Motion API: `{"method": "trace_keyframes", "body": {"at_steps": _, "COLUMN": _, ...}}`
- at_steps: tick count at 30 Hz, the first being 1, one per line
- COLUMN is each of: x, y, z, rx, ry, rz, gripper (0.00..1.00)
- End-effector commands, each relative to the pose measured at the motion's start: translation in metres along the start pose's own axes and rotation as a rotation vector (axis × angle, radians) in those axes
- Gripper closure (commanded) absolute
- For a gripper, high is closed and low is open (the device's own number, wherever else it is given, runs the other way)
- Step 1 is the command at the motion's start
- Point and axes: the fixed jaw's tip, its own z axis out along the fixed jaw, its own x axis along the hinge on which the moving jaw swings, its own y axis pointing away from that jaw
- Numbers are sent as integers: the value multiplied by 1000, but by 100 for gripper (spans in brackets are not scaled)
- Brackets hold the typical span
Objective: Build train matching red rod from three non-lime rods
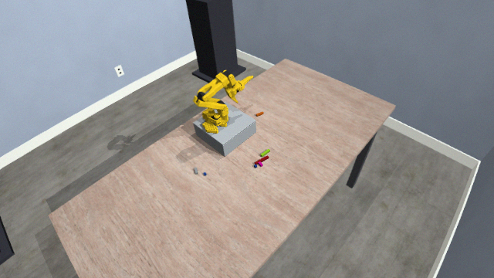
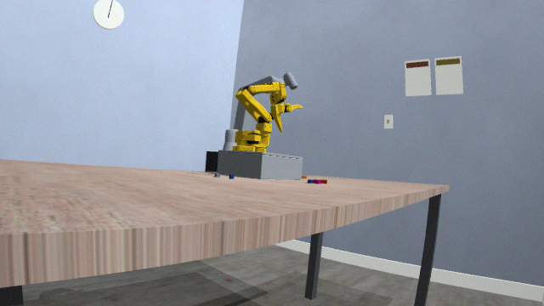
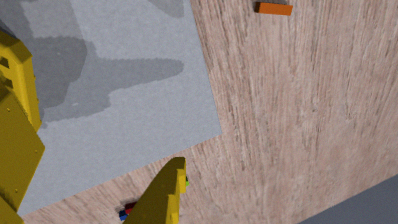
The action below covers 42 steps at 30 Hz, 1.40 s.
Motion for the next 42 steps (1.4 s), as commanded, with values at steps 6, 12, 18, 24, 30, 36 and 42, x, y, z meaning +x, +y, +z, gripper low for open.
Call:
{"method": "trace_keyframes", "body": {"at_steps": 6, "x": 18, "y": -8, "z": 3, "rx": -6, "ry": 40, "rz": 195, "gripper": 7}}
{"method": "trace_keyframes", "body": {"at_steps": 12, "x": 30, "y": -11, "z": 5, "rx": -14, "ry": 66, "rz": 322, "gripper": 10}}
{"method": "trace_keyframes", "body": {"at_steps": 18, "x": 56, "y": -12, "z": 8, "rx": -29, "ry": 113, "rz": 559, "gripper": 15}}
{"method": "trace_keyframes", "body": {"at_steps": 24, "x": 78, "y": -9, "z": 11, "rx": -38, "ry": 148, "rz": 745, "gripper": 21}}
{"method": "trace_keyframes", "body": {"at_steps": 30, "x": 100, "y": -2, "z": 13, "rx": -45, "ry": 183, "rz": 942, "gripper": 25}}
{"method": "trace_keyframes", "body": {"at_steps": 36, "x": 125, "y": 10, "z": 15, "rx": -52, "ry": 219, "rz": 1157, "gripper": 30}}
{"method": "trace_keyframes", "body": {"at_steps": 42, "x": 148, "y": 28, "z": 17, "rx": -56, "ry": 254, "rz": 1377, "gripper": 36}}
